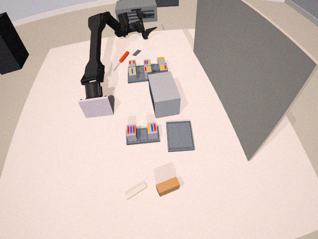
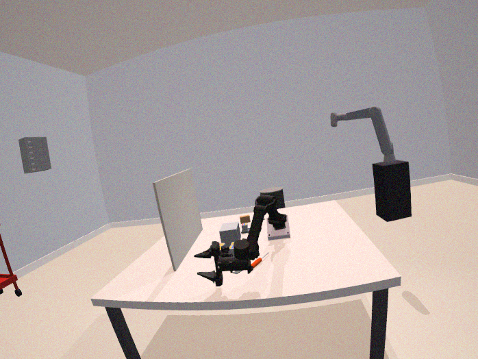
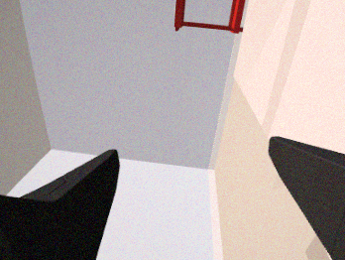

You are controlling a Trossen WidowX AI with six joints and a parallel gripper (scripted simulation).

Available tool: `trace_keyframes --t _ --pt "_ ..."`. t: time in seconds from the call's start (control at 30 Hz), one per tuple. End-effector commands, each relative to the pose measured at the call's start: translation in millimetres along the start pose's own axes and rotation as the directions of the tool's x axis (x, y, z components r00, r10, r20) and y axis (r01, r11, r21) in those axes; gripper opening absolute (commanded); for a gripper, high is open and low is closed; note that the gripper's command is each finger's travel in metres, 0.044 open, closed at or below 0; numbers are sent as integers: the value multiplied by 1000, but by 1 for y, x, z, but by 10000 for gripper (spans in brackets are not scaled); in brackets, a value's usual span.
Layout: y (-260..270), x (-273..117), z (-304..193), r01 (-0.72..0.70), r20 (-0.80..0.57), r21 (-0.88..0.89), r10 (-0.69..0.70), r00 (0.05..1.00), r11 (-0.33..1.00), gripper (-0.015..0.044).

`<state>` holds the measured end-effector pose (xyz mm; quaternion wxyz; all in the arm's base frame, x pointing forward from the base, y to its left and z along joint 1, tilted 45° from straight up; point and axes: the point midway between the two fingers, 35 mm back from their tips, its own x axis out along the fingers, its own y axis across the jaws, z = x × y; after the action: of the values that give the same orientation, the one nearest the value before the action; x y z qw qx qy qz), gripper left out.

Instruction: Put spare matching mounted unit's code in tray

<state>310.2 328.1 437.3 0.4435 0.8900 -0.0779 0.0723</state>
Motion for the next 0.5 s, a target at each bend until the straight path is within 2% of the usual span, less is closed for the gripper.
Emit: trace_keyframes --t 0.0,0.23,0.33,0.47 --pt "0 0 0 0 0 0 0 1000 1000 426" --pt "-1 3 1 2 -4 -26 -2 1000 1000 440" --pt "-7 16 5 14 -23 -158 -18 1000 987 440" --pt "-21 44 19 43 -52 -439 -73 996 897 440"
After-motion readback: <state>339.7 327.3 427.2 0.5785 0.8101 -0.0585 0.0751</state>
